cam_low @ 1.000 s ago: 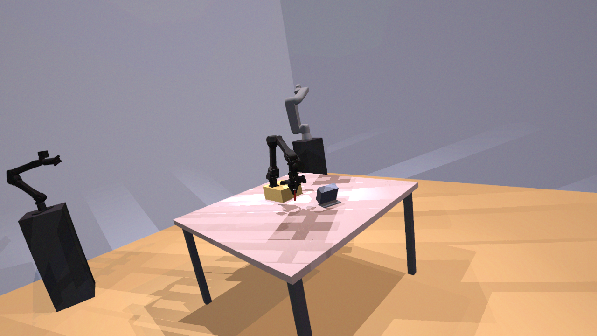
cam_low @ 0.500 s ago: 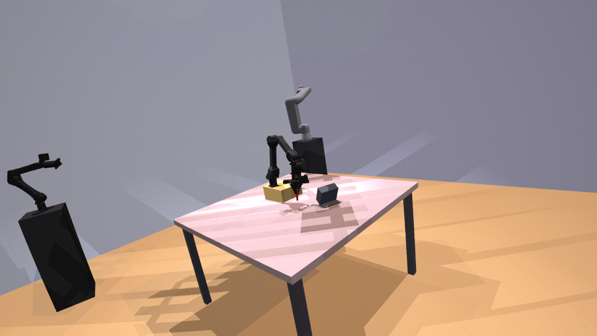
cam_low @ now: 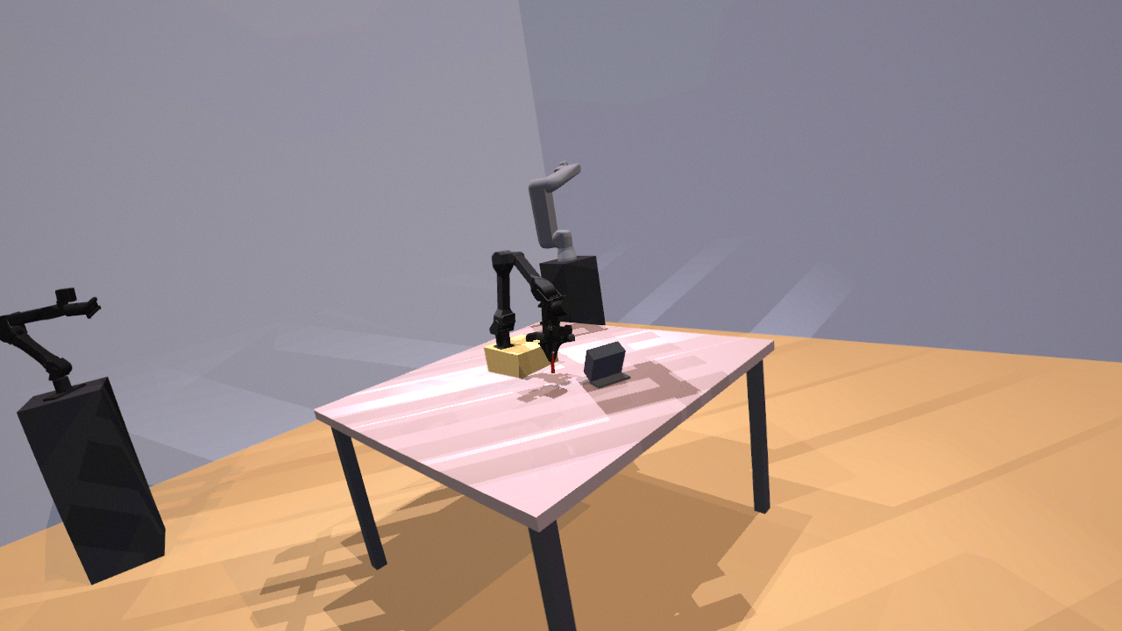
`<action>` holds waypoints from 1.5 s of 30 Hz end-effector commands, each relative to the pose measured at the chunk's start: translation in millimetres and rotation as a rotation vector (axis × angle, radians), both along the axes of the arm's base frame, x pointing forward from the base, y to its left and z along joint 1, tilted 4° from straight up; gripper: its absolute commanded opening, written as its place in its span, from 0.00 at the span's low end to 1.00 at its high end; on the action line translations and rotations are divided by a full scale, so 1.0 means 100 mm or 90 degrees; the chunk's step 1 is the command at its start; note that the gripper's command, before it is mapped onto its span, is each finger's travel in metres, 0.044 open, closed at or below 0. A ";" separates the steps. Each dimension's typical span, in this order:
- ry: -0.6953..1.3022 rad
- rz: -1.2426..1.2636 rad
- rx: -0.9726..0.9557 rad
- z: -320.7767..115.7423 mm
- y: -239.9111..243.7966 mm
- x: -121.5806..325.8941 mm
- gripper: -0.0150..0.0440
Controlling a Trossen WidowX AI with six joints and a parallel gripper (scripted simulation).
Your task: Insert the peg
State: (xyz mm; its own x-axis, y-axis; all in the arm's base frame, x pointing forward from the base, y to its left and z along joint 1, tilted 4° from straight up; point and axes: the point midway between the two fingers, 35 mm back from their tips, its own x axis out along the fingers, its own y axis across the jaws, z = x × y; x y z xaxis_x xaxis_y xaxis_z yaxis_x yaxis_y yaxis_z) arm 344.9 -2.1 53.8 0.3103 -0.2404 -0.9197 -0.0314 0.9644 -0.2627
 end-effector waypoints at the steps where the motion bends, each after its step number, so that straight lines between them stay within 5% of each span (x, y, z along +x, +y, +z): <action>1: -0.012 -0.004 -0.007 0.00 0.05 0.00 0.25; 45: -0.150 -0.026 -0.030 0.03 0.58 0.01 0.25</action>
